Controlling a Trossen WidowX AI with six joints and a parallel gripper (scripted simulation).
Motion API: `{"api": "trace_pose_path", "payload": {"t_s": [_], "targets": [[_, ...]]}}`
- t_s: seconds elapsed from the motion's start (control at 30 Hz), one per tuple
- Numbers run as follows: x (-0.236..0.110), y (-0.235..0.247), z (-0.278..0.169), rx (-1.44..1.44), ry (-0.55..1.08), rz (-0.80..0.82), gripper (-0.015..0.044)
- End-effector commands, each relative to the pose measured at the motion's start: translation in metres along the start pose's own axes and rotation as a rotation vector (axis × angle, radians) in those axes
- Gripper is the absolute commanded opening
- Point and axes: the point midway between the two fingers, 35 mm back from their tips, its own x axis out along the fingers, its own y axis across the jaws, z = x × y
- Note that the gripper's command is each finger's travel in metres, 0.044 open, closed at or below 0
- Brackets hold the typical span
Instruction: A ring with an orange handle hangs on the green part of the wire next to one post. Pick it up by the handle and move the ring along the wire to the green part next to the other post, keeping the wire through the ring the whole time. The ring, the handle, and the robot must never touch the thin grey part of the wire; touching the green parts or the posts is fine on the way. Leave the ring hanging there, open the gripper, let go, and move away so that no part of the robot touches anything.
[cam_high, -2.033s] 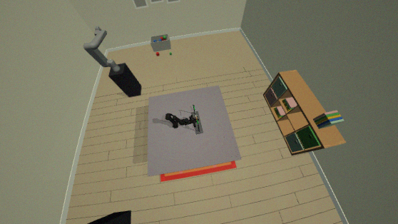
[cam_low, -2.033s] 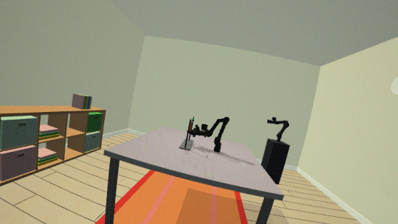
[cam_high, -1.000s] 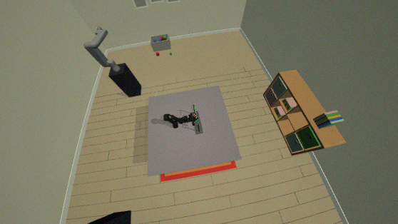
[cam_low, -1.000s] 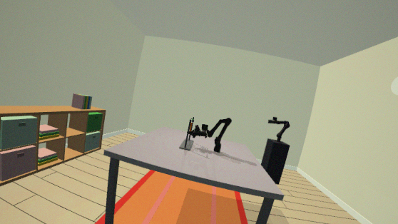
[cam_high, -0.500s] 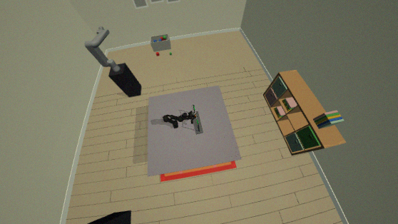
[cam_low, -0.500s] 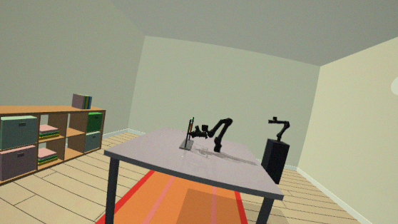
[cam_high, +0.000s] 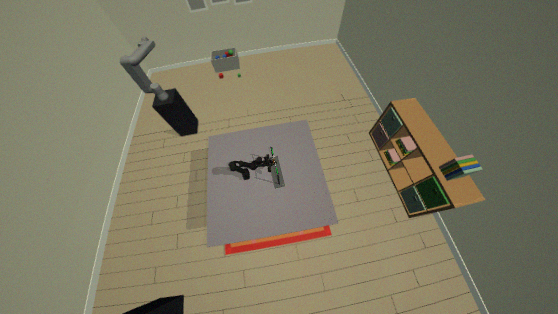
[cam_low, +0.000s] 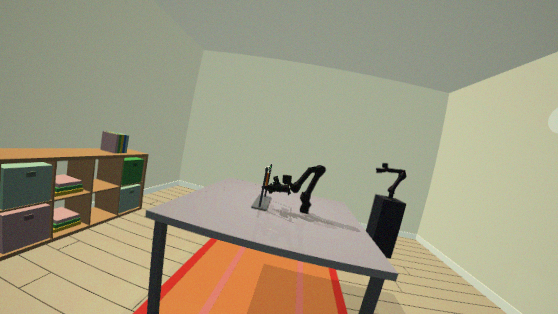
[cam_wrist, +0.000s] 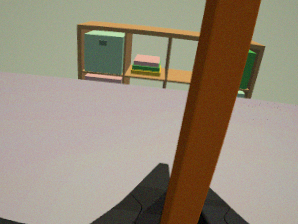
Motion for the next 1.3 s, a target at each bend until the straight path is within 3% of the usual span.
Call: {"api": "trace_pose_path", "payload": {"t_s": [0.0, 1.27], "targets": [[0.001, 0.004, 0.003, -0.015, -0.011, 0.022, -0.0150], [-0.002, 0.038, 0.001, -0.041, -0.016, 0.058, -0.0150]]}}
